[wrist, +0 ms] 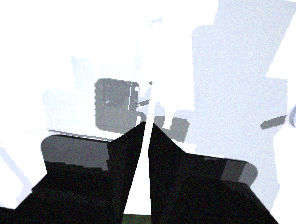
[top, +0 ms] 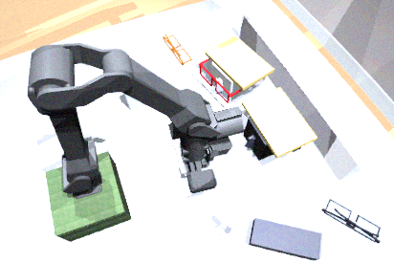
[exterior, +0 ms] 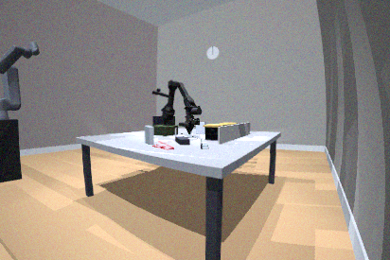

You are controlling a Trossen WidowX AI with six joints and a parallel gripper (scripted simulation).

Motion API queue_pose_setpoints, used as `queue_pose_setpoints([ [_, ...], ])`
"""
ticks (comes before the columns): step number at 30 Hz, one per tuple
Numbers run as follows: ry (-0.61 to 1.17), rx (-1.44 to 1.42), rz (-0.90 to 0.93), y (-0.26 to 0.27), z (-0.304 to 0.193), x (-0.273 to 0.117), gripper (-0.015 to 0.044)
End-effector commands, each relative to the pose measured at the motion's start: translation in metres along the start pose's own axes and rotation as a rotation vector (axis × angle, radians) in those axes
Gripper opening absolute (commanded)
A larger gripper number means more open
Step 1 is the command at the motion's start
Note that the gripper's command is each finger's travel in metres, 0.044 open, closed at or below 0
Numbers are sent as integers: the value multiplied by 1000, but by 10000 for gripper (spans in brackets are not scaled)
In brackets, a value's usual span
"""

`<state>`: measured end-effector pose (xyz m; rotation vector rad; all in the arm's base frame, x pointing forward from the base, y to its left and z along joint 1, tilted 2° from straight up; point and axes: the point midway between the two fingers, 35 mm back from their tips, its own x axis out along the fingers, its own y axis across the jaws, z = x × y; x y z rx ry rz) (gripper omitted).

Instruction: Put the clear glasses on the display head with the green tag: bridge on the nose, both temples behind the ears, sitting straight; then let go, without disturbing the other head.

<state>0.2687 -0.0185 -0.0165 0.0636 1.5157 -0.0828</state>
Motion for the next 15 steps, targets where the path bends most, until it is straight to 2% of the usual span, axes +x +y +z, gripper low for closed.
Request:
queue_pose_setpoints([
  [1,1,0,1,0,0,0,0],
  [6,0,0,0,0,2,-11,0],
  [15,1,0,-2,2,3,-73,0],
])
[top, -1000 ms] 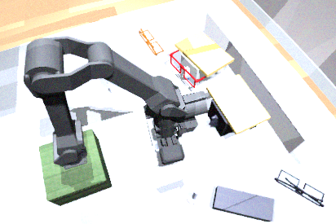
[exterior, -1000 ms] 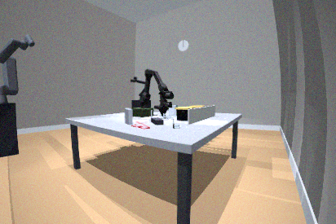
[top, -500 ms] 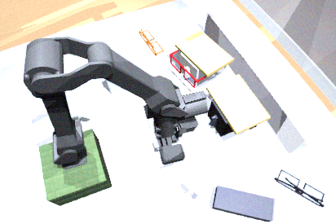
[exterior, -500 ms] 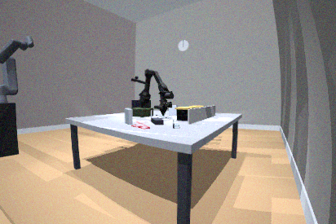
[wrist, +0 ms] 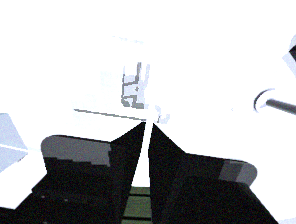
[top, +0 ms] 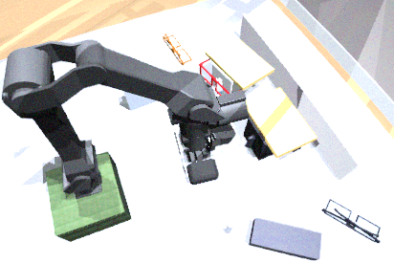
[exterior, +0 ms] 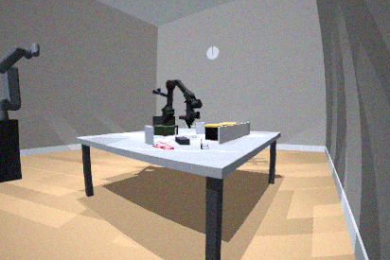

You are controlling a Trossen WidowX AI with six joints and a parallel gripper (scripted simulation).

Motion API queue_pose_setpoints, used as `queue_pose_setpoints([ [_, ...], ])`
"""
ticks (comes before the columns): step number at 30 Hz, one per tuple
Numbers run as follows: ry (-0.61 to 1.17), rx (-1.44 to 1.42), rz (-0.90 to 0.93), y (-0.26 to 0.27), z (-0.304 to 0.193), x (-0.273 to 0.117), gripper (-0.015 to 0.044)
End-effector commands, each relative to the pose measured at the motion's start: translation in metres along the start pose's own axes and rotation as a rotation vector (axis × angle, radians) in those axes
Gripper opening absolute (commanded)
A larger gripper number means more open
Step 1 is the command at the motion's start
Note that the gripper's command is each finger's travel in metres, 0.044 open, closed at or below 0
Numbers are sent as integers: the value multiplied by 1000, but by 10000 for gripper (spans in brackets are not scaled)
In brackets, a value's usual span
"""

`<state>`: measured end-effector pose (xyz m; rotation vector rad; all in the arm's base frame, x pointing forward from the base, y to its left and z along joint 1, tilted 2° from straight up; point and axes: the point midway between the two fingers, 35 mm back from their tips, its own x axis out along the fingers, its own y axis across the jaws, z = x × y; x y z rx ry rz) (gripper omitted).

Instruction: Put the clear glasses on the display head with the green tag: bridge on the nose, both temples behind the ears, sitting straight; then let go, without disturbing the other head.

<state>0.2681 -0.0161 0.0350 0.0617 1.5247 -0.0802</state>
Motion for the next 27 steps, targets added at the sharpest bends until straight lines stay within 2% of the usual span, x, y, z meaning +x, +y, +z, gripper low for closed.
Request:
queue_pose_setpoints([
  [1,-8,3,-3,1,1,-28,0],
  [5,-7,3,-3,3,-1,-46,0],
  [11,-10,35,-17,8,-2,-48,0],
  [27,-92,345,-128,48,-13,-57,0],
])
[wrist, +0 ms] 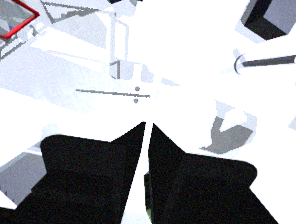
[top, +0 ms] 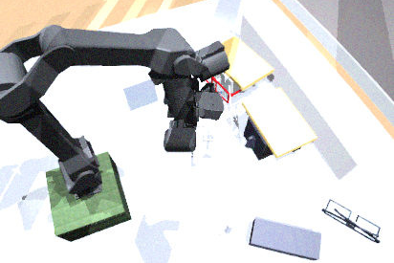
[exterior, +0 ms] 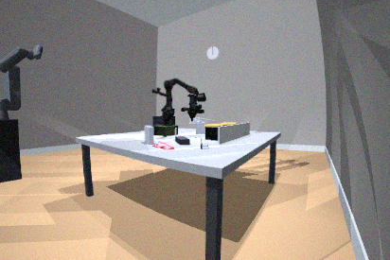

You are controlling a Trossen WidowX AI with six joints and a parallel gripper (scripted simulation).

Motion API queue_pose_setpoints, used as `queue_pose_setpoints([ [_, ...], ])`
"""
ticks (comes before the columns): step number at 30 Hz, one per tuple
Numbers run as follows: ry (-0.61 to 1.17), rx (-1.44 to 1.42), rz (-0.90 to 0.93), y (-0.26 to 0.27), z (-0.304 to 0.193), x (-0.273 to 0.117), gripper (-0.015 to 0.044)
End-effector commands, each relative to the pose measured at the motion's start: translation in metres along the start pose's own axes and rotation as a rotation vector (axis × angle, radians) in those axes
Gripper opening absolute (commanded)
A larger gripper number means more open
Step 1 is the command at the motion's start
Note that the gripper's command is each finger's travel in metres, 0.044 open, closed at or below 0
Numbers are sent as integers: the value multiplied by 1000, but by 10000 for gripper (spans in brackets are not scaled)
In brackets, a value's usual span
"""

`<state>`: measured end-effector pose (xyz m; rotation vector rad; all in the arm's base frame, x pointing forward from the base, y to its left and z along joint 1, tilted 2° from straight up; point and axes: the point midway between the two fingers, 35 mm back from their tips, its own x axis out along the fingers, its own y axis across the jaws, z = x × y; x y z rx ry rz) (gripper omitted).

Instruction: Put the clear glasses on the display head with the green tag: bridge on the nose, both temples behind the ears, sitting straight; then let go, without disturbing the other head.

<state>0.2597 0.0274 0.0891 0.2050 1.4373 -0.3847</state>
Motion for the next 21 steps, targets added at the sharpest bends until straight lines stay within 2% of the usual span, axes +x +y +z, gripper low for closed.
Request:
queue_pose_setpoints([
  [1,-30,77,-23,7,-6,-4,0],
  [21,-227,479,-24,43,-37,-26,0],
])
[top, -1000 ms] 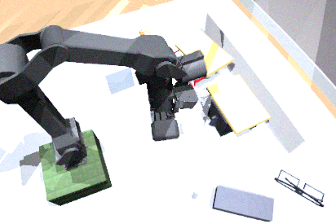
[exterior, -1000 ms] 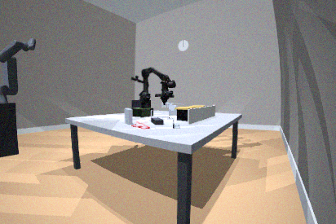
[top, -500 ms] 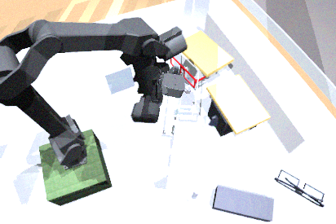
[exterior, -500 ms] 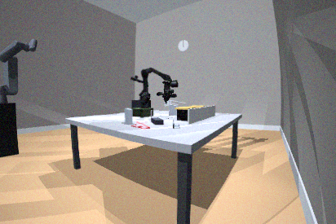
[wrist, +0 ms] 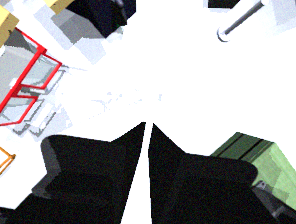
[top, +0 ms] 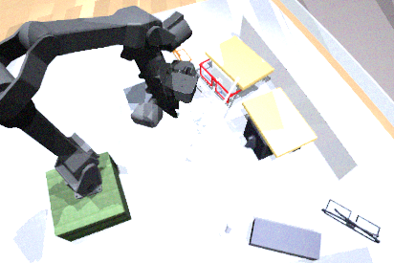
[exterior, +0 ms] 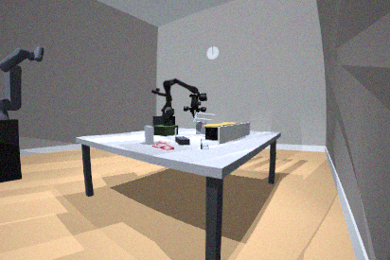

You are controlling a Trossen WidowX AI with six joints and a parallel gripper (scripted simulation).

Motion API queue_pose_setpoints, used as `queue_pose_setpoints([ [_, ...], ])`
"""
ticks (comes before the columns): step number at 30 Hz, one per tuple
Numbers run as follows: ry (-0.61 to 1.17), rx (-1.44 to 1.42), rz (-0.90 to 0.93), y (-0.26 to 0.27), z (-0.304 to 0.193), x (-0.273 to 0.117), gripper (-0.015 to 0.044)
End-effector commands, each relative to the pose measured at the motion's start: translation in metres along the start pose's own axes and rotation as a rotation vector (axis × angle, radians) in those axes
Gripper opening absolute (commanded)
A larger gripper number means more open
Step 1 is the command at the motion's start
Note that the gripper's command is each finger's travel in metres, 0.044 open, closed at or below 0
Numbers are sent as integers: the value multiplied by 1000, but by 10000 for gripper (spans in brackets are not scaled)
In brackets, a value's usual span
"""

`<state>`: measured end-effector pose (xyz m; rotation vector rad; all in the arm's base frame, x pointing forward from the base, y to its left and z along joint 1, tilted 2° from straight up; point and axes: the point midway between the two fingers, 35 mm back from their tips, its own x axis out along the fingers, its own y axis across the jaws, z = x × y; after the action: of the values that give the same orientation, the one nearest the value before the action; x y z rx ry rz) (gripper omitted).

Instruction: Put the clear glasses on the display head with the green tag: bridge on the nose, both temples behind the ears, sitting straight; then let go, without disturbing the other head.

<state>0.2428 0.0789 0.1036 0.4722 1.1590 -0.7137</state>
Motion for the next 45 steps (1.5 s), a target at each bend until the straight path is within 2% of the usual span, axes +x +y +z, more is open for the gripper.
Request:
queue_pose_setpoints([
  [1,-40,80,13,2,-7,-6,0],
  [25,-180,592,254,16,-54,-49,0],
  [45,-93,1020,568,17,-96,-89,0],
])
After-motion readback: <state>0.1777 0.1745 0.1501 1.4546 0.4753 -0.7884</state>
